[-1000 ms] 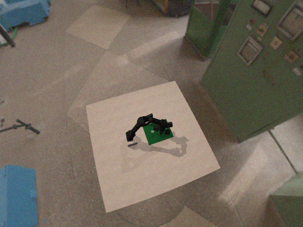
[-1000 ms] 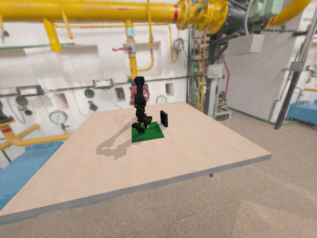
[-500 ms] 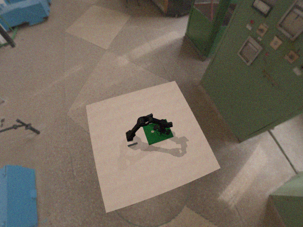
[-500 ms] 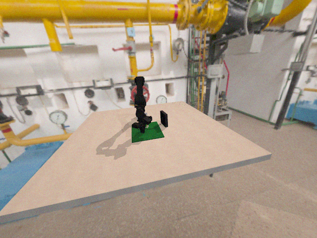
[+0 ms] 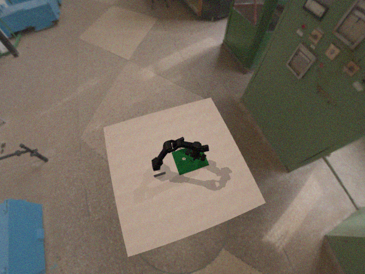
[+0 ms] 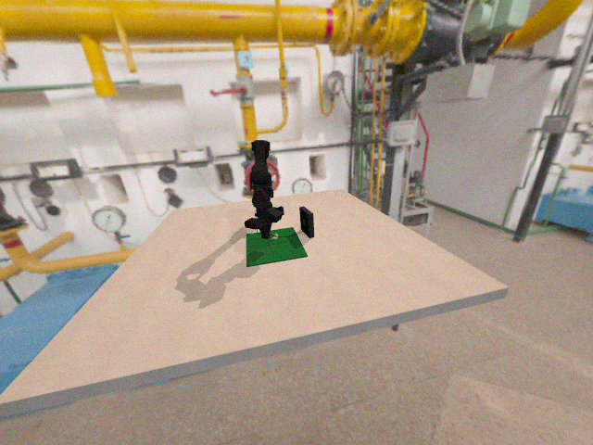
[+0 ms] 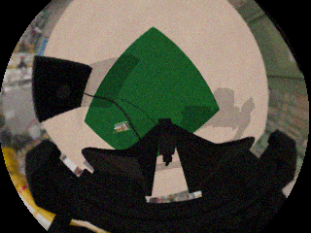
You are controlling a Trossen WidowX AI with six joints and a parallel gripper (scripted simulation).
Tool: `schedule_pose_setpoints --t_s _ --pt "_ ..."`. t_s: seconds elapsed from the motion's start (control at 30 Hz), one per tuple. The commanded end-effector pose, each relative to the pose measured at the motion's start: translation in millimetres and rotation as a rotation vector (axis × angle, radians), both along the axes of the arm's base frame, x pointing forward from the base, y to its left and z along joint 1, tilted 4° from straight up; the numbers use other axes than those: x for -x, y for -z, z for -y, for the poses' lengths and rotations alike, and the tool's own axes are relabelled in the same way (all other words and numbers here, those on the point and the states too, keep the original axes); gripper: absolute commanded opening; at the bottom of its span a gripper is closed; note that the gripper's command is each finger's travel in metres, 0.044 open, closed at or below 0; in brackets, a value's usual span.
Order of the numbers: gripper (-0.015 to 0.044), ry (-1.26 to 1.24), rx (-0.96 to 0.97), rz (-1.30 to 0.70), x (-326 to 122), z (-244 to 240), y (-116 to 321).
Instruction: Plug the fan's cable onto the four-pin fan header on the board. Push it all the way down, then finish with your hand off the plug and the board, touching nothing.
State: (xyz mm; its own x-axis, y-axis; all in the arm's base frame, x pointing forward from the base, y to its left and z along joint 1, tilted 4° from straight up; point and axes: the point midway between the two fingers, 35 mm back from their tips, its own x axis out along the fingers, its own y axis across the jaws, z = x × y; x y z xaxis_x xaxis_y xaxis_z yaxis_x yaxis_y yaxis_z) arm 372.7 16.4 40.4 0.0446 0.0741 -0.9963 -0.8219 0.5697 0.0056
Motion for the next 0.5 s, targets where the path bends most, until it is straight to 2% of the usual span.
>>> schedule_pose_setpoints --t_s 0.0,0.47 --pt "0.0 0.072 -0.001 -0.009 6 -2 -2" --pt "0.0 0.551 -0.022 -0.047 40 -16 -3"
